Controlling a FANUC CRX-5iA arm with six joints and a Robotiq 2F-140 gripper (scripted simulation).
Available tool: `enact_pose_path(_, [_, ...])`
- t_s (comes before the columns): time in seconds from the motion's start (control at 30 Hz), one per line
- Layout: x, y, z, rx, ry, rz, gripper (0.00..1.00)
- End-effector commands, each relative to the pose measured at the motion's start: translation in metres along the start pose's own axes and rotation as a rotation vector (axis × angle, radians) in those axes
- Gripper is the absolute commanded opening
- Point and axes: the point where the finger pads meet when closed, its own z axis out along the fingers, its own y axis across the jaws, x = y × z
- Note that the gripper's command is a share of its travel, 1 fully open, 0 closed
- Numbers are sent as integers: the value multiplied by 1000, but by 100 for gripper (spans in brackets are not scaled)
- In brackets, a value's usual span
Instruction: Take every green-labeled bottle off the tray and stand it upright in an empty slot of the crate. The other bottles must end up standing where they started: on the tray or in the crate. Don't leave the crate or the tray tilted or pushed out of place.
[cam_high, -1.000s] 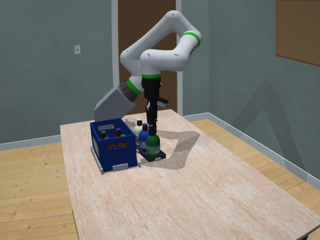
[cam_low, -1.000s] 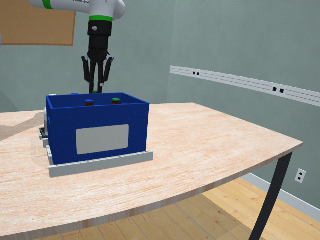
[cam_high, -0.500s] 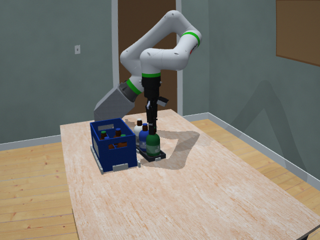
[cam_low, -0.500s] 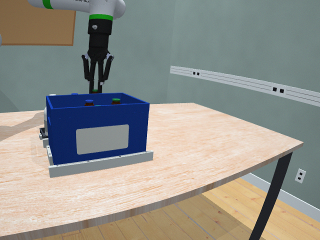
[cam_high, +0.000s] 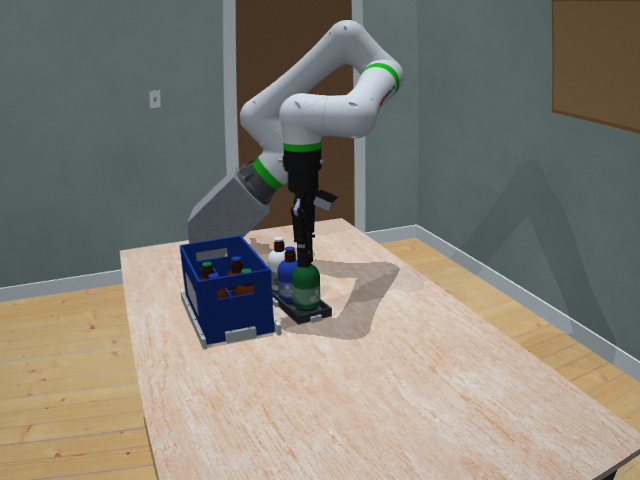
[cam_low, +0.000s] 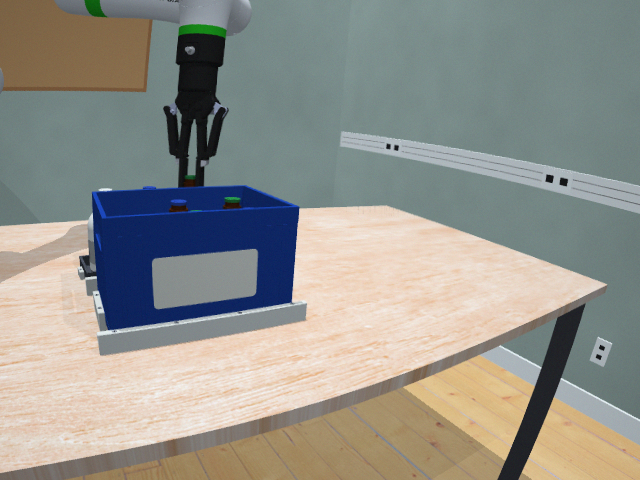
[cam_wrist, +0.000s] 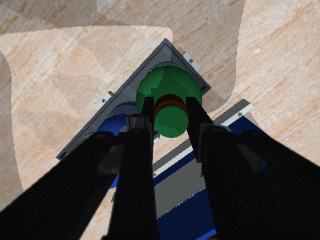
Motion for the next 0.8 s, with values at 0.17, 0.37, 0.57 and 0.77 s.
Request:
enact_pose_path(0.17, [0, 1, -6, -2, 0, 0, 10])
enact_pose_path(0.37, [0, 1, -11, -2, 0, 0, 10])
enact_pose_path(0.57, [0, 1, -15, -2, 0, 0, 10])
enact_pose_path(0.77, [0, 0, -20, -2, 0, 0, 10])
